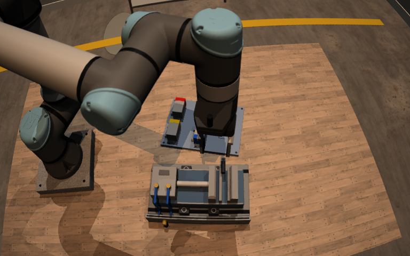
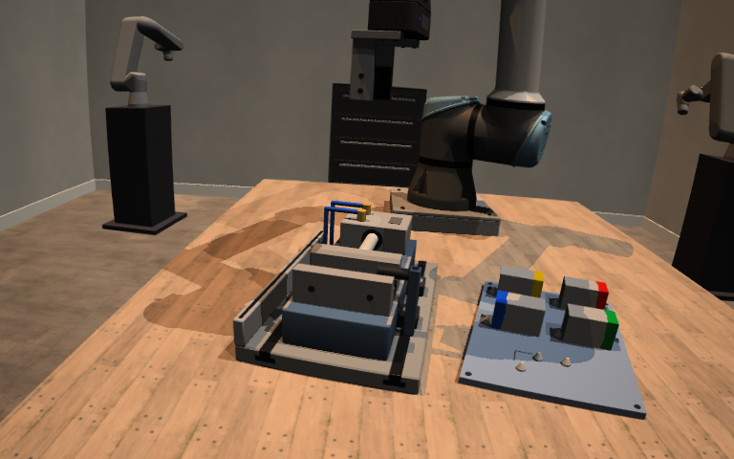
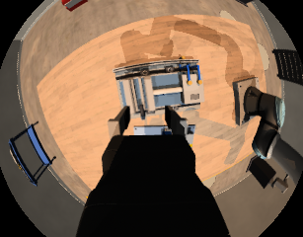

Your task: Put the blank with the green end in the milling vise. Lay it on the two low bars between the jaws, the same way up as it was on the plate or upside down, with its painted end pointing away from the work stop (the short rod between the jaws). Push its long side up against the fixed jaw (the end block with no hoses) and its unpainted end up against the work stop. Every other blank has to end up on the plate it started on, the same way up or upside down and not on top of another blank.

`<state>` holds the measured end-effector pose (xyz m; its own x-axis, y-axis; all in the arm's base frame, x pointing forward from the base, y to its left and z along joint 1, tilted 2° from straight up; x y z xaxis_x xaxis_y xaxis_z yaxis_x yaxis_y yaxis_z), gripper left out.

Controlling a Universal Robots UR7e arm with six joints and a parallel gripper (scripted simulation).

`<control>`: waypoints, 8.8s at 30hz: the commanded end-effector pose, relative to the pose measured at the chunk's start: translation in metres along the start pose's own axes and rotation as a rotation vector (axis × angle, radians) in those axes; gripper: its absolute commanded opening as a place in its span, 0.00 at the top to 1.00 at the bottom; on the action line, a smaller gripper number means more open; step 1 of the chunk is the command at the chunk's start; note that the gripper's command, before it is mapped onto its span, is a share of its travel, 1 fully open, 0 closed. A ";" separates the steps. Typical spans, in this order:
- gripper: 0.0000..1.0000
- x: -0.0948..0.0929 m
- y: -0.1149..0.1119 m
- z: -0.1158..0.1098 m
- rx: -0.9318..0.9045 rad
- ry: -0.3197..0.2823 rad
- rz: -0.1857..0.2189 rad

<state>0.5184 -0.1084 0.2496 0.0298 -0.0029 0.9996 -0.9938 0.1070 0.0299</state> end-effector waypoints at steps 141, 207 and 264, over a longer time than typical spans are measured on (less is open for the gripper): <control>0.00 0.040 0.092 -0.239 -0.001 0.000 0.002; 0.00 0.040 0.059 -0.298 -0.001 0.000 0.002; 0.00 0.040 0.066 -0.284 -0.001 0.000 0.002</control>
<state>0.4841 0.1813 0.2908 0.0296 -0.0024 0.9996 -0.9937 0.1076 0.0297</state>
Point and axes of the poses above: the point where the finger pads meet when closed, its own x axis back along the fingers, its own y axis across the jaws, z = x × y, the point moved 2 cm from there along x, back along the fingers, and after that the axes turned 6 degrees about x, right-handed, at the moved point
